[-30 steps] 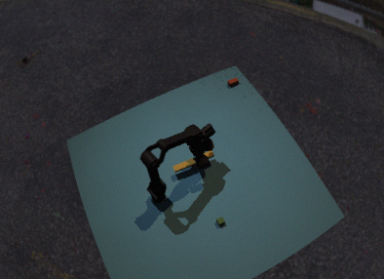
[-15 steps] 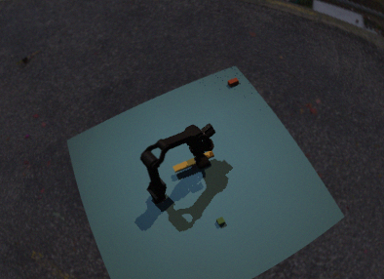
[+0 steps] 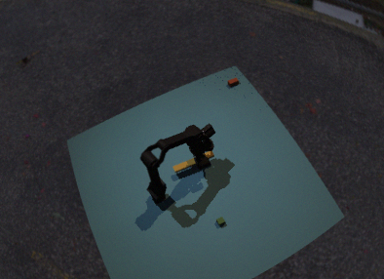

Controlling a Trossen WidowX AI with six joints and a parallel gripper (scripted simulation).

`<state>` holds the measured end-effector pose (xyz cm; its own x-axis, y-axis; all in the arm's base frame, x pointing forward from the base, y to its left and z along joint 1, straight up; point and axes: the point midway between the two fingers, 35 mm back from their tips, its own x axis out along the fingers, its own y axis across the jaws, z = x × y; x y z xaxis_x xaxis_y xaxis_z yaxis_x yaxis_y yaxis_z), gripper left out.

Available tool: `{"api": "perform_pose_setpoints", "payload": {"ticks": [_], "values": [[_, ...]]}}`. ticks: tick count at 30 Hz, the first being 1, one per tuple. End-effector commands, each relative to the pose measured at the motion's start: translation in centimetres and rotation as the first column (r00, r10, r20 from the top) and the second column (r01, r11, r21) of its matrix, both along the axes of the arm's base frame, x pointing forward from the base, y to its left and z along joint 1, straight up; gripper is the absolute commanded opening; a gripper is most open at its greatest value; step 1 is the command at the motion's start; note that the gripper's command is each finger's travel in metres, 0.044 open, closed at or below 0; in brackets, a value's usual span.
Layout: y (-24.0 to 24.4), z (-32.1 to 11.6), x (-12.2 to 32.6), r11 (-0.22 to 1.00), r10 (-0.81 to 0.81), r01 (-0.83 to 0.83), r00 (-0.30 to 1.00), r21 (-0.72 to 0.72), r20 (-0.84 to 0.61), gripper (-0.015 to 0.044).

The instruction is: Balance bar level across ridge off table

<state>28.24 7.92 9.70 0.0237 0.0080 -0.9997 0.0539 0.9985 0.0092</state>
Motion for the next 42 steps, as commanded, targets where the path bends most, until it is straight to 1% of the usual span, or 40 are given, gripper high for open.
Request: {"api": "perform_pose_setpoints", "payload": {"ticks": [1, 42], "values": [[-0.01, -0.04, 0.05, 1.0, 0.004, -0.004, 1.0, -0.001, 0.002, 0.0], [-0.01, -0.4, 0.03, 1.0, 0.004, -0.004, 1.0, -0.001, 0.002, 0.0]]}}
